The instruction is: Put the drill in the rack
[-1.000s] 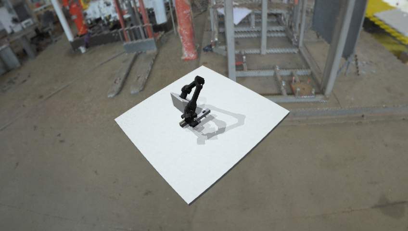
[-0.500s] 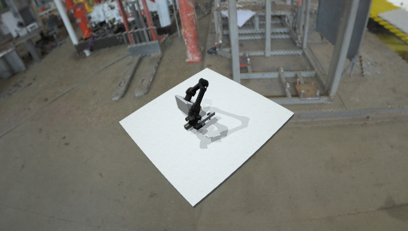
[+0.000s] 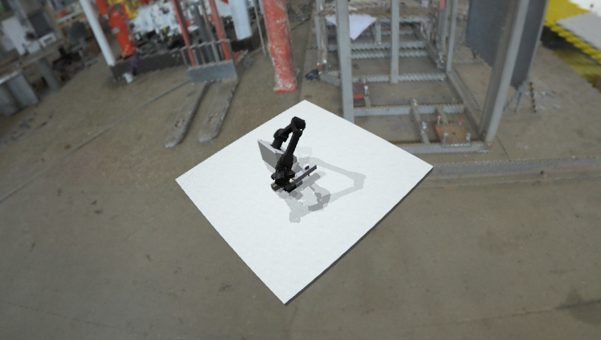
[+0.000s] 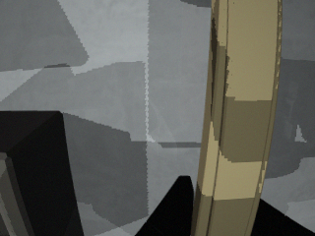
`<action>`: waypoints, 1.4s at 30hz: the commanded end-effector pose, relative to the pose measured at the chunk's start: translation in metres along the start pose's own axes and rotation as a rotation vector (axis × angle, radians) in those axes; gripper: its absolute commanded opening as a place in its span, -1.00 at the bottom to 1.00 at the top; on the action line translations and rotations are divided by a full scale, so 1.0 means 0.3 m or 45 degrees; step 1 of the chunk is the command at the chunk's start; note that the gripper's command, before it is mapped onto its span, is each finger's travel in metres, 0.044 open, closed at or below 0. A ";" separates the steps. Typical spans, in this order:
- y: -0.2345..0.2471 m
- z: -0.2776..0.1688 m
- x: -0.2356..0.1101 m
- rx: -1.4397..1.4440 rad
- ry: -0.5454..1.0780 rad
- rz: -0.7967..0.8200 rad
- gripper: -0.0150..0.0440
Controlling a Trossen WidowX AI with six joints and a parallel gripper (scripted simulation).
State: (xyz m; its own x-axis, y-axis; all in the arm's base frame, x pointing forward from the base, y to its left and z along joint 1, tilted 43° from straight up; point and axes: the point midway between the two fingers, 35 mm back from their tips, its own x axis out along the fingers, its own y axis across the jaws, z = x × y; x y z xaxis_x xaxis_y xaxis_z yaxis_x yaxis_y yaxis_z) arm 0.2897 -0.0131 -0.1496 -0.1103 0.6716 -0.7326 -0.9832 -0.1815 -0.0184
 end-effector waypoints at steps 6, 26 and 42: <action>-0.008 -0.061 -0.012 -0.007 0.011 -0.007 -0.49; -0.008 -0.139 -0.015 -0.007 0.014 -0.007 -0.49; -0.003 -0.169 -0.023 -0.007 0.015 -0.007 -0.49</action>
State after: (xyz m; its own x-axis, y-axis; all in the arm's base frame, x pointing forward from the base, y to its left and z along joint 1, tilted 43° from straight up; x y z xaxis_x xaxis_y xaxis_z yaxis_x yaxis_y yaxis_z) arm 0.2987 -0.0521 -0.1812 -0.1032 0.6677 -0.7372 -0.9837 -0.1784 -0.0239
